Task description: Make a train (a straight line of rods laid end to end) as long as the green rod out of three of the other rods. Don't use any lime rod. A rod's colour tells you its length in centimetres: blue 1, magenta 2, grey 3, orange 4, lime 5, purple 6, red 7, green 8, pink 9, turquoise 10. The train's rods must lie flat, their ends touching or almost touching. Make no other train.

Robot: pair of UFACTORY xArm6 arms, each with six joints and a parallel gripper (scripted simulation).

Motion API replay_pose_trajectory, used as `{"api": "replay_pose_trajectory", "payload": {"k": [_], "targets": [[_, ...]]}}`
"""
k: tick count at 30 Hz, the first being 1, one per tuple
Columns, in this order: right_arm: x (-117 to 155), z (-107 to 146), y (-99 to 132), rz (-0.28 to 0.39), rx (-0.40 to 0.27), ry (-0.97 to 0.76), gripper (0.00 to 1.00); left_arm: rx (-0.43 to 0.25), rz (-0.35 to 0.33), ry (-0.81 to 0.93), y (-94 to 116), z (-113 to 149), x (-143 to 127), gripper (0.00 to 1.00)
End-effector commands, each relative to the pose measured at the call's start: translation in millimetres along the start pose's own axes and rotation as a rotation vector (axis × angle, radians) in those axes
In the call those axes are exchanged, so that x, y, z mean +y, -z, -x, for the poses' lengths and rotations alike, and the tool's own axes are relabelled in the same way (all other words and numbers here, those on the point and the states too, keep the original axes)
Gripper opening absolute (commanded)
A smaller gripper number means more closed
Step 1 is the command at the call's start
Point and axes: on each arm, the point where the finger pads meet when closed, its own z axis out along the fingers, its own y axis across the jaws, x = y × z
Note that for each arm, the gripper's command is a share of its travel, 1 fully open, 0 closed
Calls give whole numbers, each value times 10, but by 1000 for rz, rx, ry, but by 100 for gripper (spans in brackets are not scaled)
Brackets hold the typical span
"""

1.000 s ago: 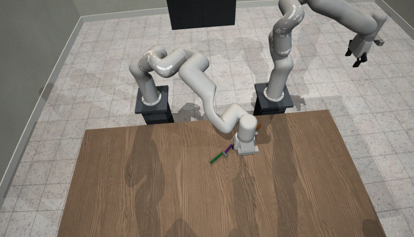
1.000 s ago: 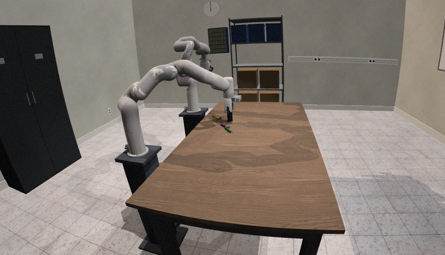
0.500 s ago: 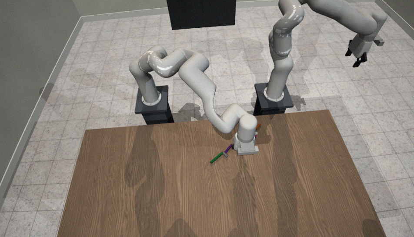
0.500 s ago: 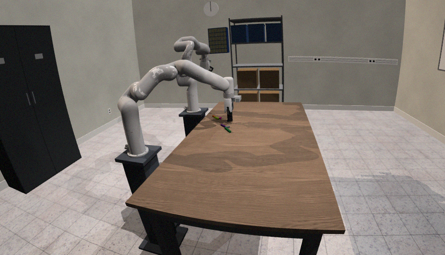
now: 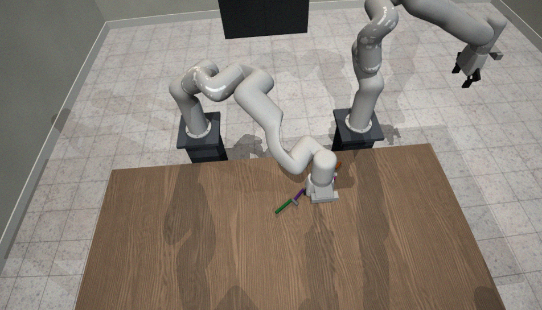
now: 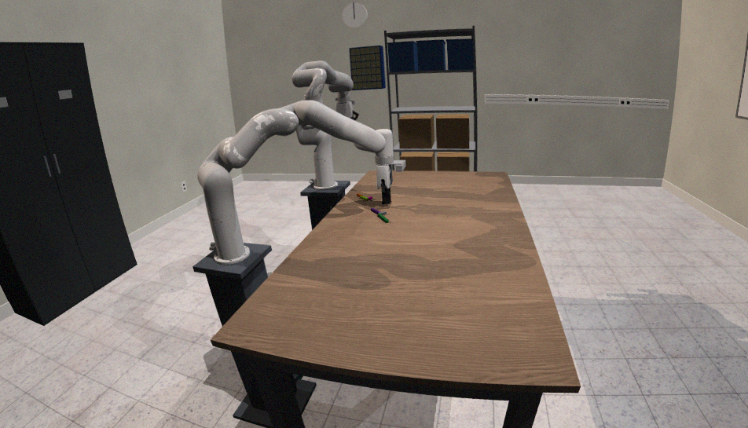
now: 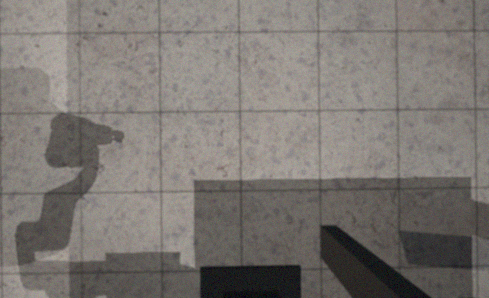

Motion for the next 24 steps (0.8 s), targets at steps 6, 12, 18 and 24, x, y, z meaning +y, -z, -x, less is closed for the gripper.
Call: {"api": "replay_pose_trajectory", "payload": {"k": [6,12,18,24], "targets": [[-14,-12,7,-5,4,0,6,4,0,0,16,-9,0,100],[-14,-12,-37,-5,4,0,6,4,0,0,16,-9,0,100],[-14,-12,-75,-5,4,0,6,4,0,0,16,-9,0,100],[-14,-12,-87,-5,4,0,6,4,0,0,16,-9,0,100]]}}
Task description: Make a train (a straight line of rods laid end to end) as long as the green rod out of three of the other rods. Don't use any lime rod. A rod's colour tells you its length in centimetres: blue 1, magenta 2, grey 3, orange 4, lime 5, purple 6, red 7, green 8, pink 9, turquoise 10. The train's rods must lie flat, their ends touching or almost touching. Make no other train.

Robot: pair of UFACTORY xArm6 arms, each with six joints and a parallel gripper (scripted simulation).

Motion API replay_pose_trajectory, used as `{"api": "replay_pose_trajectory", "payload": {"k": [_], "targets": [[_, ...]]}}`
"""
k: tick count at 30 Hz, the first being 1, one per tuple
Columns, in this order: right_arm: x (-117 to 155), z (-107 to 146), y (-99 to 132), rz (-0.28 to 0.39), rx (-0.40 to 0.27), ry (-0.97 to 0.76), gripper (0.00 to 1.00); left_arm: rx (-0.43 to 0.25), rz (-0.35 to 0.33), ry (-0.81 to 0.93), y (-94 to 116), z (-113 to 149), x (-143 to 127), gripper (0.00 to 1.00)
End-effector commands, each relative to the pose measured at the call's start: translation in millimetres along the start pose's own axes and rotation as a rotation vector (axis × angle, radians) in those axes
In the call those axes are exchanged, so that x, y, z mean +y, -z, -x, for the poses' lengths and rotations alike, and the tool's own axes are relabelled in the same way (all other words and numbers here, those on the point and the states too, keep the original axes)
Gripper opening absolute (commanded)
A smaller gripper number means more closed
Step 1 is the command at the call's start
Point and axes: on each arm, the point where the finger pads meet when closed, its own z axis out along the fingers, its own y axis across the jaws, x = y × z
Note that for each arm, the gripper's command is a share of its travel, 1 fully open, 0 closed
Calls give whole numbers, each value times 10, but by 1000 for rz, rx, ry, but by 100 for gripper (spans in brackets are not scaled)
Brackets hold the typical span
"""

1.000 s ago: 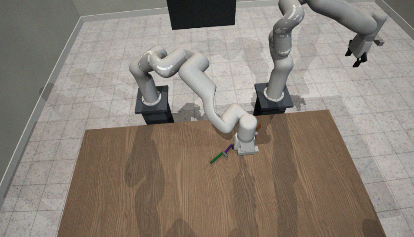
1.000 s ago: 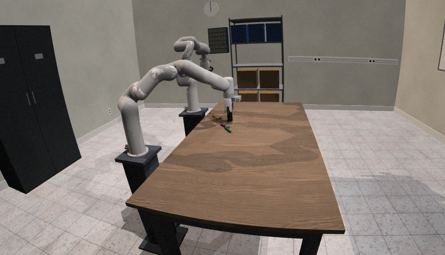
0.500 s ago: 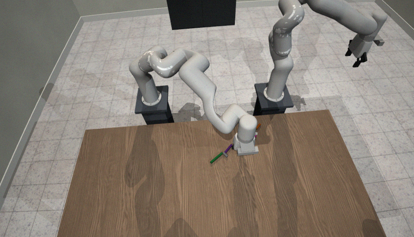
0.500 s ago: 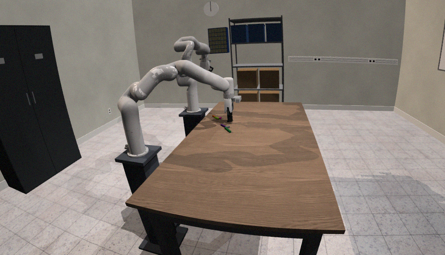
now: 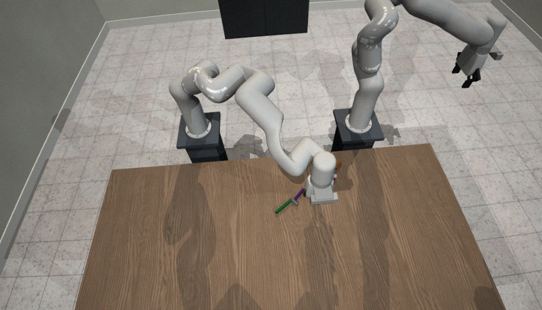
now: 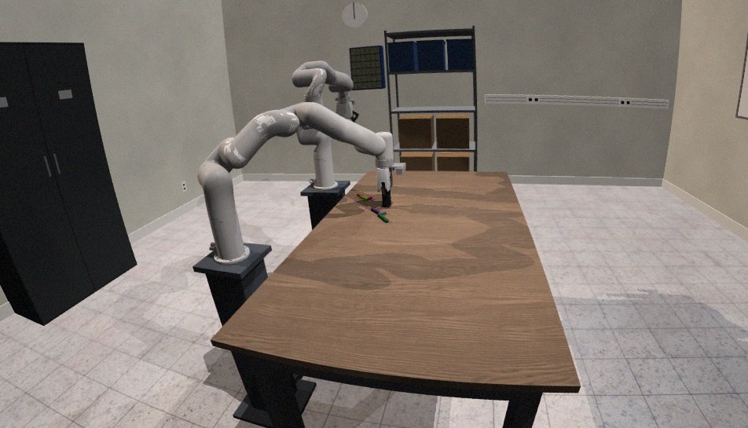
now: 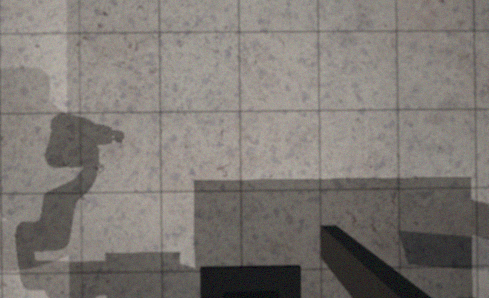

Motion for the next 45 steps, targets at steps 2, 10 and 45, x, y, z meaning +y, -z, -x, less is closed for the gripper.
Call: {"api": "replay_pose_trajectory", "payload": {"k": [2,10,45], "targets": [[-15,-13,31,-5,4,0,6,4,0,0,16,-9,0,100],[-15,-13,31,-5,4,0,6,4,0,0,16,-9,0,100],[-15,-13,31,-5,4,0,18,4,0,0,16,-9,0,100]]}}
